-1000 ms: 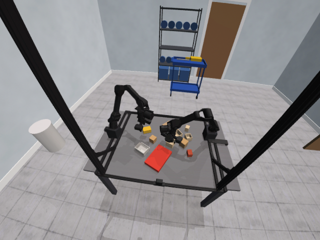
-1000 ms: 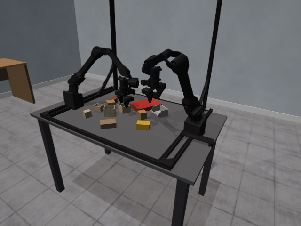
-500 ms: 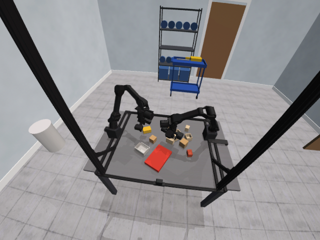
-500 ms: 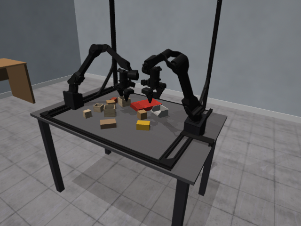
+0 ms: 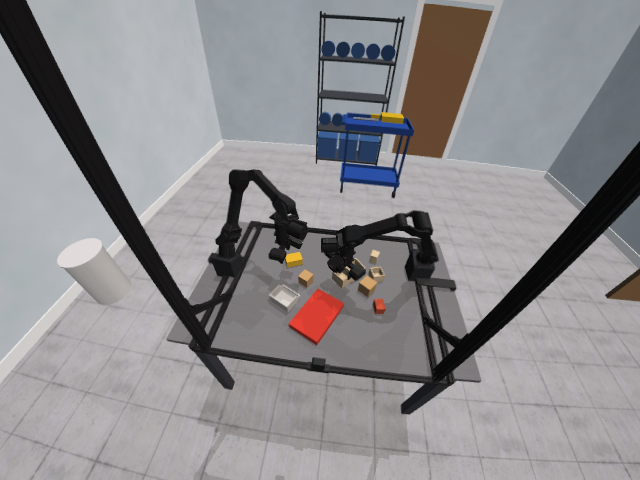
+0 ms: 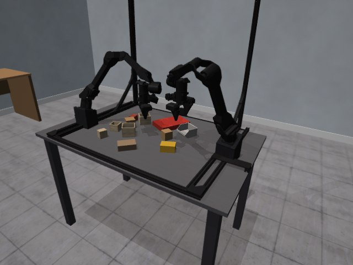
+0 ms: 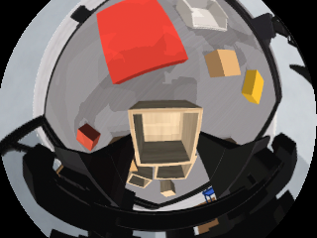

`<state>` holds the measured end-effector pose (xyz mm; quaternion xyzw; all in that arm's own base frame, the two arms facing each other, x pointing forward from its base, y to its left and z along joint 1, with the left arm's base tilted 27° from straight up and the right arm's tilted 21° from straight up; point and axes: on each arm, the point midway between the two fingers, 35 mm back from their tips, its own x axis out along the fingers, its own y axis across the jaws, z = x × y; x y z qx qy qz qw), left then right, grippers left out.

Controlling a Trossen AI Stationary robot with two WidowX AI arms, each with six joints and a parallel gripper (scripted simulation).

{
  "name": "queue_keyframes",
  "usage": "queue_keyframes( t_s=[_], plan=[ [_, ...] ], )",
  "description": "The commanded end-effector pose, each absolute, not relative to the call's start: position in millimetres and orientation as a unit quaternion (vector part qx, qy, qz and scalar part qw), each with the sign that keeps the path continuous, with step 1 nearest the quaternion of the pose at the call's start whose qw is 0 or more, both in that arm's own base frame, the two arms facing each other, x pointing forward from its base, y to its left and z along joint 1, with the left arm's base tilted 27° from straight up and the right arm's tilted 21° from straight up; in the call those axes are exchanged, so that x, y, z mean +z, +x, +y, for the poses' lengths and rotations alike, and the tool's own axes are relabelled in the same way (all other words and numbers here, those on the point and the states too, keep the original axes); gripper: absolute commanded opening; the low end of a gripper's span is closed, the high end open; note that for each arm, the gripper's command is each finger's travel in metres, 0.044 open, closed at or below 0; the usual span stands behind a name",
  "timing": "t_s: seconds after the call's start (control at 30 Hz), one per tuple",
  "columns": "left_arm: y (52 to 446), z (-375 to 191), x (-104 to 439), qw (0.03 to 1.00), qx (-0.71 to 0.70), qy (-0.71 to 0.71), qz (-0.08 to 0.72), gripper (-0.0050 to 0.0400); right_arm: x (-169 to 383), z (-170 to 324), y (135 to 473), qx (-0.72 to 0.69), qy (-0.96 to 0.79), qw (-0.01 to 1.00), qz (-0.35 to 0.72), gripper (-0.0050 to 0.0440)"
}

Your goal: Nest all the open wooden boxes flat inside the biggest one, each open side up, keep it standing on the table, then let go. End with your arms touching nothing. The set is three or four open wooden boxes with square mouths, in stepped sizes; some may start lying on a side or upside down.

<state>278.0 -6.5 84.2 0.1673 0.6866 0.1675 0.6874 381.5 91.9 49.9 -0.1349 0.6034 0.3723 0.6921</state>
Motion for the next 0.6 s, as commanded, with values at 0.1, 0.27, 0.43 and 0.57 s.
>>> queue_keyframes(
  t_s=[0.1,0.27,0.43,0.57],
  plan=[
    [278.0,-6.2,84.3,0.687,0.168,0.168,0.687,0.0400,52.1,81.4,376.6,0.287,-0.040,0.704,0.648,0.0000],
    [278.0,-6.2,84.3,0.687,0.168,0.168,0.687,0.0400,52.5,77.6,375.0,0.249,0.001,0.706,0.664,0.0000],
    [278.0,-6.2,84.3,0.687,0.168,0.168,0.687,0.0400,53.0,71.4,372.2,0.184,0.068,0.702,0.684,0.0000],
    [278.0,-6.2,84.3,0.687,0.168,0.168,0.687,0.0400,53.5,66.6,369.9,0.131,0.122,0.695,0.696,0.0000]
  ],
)
